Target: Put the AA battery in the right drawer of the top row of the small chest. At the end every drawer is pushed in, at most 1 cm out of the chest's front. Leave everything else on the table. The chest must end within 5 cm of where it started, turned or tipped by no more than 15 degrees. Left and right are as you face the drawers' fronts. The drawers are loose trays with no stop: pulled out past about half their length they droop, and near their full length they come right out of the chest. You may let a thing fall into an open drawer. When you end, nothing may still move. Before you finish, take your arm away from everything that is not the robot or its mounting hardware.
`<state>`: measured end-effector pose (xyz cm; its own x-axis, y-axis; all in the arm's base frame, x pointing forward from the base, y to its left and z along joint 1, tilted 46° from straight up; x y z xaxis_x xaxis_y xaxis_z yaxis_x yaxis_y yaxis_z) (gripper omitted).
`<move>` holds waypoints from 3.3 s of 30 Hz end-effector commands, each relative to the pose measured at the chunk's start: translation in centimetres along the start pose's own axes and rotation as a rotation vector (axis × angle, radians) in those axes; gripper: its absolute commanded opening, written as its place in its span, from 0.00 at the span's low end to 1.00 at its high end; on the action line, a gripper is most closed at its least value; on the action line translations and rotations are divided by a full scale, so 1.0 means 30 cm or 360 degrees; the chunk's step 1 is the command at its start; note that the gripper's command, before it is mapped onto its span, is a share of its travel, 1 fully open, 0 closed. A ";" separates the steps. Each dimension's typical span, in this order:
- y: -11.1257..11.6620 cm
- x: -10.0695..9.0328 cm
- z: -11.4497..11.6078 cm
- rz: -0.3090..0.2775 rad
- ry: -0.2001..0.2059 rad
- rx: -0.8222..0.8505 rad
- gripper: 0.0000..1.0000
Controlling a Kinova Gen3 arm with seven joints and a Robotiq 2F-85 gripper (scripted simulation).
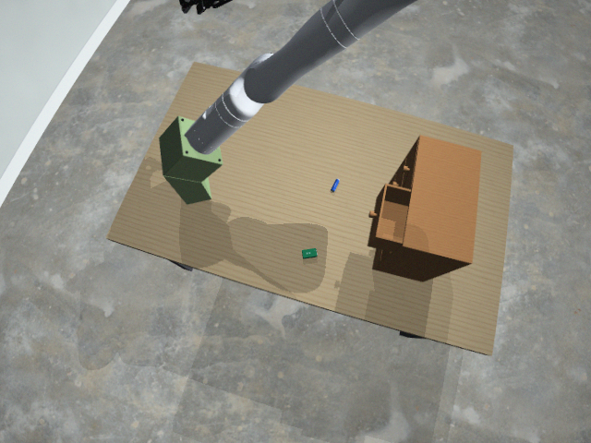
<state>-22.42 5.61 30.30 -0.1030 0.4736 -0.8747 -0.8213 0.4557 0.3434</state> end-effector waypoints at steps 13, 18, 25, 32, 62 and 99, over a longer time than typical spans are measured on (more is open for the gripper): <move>0.070 0.073 0.644 0.0171 -0.0384 0.0421 0.33; 0.005 0.080 0.816 0.0168 -0.0504 0.0516 0.33; -0.211 0.080 1.101 0.0107 -0.0724 0.0680 0.33; -0.444 0.072 1.258 0.0012 -0.0871 0.0792 0.33; -1.384 0.077 1.212 -0.0486 -0.1074 0.1120 0.33; -1.563 0.103 1.079 -0.0596 -0.1038 0.1176 0.29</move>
<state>33.97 10.17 22.62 0.5895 0.4187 -0.6908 -0.1598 0.8987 0.4084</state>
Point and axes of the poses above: the point where the finger pads meet when closed, its own x axis out along the fingers, its own z axis across the jaws, y = z × x, the point moved 9 cm from there along -x, back along the fingers, and after that the axes turned 5 degrees about -x, right-handed, at the moved point
